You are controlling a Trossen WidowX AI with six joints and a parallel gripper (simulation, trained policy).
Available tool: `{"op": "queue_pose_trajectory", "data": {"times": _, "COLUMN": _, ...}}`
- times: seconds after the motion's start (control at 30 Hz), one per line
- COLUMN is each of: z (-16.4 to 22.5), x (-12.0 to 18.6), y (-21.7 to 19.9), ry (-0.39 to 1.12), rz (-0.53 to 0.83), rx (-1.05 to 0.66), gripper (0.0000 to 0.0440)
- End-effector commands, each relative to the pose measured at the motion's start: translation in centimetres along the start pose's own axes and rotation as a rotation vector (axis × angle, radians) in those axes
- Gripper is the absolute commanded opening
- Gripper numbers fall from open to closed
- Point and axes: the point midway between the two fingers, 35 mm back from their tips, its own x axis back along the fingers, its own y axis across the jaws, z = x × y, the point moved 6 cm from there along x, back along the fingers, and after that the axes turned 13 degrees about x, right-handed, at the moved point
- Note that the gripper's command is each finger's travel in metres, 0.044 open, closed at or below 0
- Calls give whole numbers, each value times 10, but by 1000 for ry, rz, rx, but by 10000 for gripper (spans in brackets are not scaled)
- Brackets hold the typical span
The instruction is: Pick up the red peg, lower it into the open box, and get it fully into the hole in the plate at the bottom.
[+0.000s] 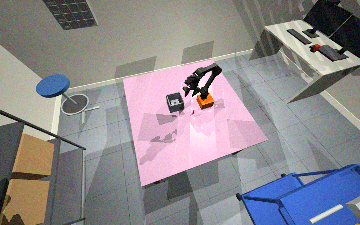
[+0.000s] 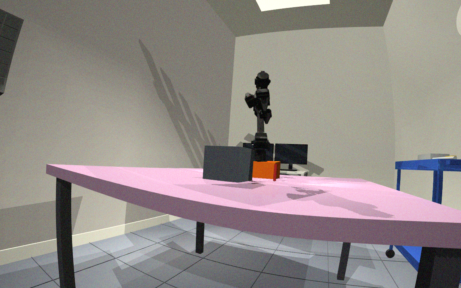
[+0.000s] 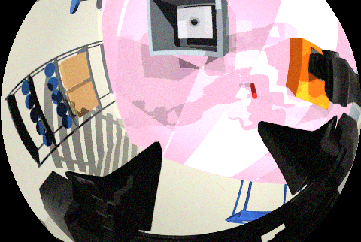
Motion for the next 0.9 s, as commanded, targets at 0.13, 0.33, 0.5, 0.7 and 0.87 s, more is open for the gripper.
{"op": "queue_pose_trajectory", "data": {"times": 0.13, "z": 16, "x": -27, "y": -4, "ry": 74, "rz": 128, "rx": -70, "gripper": 440}}
{"op": "queue_pose_trajectory", "data": {"times": 0.33, "z": 28, "x": -50, "y": -10, "ry": 109, "rz": 241, "rx": -105, "gripper": 440}}
{"op": "queue_pose_trajectory", "data": {"times": 0.5, "z": 35, "x": -69, "y": -19, "ry": 122, "rz": 334, "rx": -116, "gripper": 440}}
{"op": "queue_pose_trajectory", "data": {"times": 0.7, "z": 42, "x": -91, "y": -30, "ry": 128, "rz": 432, "rx": -110, "gripper": 440}}
{"op": "queue_pose_trajectory", "data": {"times": 0.87, "z": 46, "x": -108, "y": -40, "ry": 129, "rz": 502, "rx": -93, "gripper": 440}}
